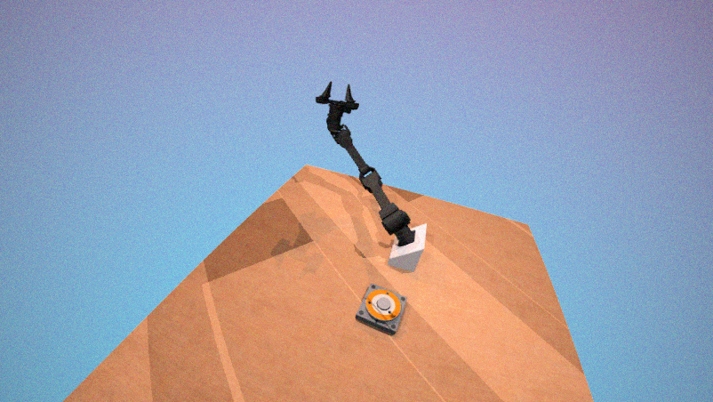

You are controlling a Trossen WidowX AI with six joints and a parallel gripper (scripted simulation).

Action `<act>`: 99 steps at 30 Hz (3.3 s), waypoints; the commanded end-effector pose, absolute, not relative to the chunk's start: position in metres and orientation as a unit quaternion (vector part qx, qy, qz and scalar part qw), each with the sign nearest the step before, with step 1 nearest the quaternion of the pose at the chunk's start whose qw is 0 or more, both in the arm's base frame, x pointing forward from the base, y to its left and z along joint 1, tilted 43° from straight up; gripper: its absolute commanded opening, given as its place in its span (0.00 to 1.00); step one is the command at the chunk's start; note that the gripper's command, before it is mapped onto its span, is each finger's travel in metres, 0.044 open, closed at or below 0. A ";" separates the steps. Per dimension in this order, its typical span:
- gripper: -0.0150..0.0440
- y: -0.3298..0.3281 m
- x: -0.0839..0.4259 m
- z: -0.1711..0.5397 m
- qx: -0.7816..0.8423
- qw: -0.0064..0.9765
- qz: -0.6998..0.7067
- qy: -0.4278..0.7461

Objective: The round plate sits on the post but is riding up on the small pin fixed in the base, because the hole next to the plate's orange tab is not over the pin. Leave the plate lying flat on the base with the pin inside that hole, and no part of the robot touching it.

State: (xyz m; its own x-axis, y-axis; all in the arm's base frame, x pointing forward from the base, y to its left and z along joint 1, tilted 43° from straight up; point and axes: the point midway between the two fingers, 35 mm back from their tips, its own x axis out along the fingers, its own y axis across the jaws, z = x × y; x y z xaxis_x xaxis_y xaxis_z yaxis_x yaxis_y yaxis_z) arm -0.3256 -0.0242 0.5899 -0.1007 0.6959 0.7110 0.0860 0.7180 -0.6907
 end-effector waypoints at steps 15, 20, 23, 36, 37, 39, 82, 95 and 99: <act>0.26 0.054 -0.058 0.647 -0.117 0.831 0.381 -0.388; 0.25 0.082 0.051 0.625 -0.101 0.897 0.346 -0.258; 0.25 0.097 0.110 0.601 -0.076 0.924 0.334 -0.170; 0.25 0.136 0.307 0.414 -0.006 0.956 0.194 0.220; 0.25 0.136 0.317 0.393 -0.005 0.952 0.176 0.251; 0.25 0.135 0.334 0.353 -0.005 0.941 0.138 0.309; 0.25 0.007 0.288 -0.010 -0.233 0.661 -0.275 0.658; 0.25 -0.004 0.305 0.000 -0.233 0.661 -0.276 0.657; 0.25 -0.008 0.309 0.004 -0.233 0.661 -0.276 0.657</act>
